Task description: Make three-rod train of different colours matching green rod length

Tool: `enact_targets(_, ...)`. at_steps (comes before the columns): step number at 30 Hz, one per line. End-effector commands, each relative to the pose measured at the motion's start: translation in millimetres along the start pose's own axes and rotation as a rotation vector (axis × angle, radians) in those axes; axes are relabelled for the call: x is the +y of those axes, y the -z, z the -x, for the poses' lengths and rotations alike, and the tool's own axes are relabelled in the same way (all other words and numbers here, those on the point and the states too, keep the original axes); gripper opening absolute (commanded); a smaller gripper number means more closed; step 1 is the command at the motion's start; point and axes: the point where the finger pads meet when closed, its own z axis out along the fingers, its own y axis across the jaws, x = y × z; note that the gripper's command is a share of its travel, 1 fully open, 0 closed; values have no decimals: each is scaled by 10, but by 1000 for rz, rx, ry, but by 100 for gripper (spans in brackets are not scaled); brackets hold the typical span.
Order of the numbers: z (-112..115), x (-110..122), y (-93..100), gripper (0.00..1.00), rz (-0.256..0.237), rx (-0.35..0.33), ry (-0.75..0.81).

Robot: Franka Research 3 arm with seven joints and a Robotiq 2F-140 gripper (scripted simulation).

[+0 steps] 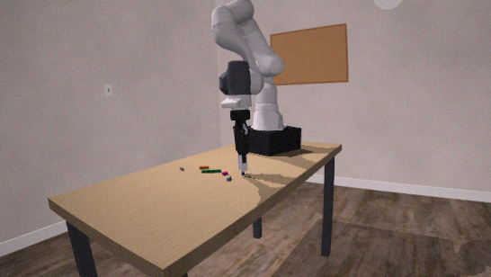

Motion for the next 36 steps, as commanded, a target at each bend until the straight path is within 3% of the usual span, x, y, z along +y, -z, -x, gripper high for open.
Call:
enact_targets(1, 2, 5, 0, 15, -1, 1, -2)
enact_targets(36, 2, 5, -34, 15, -1, 1, -2)
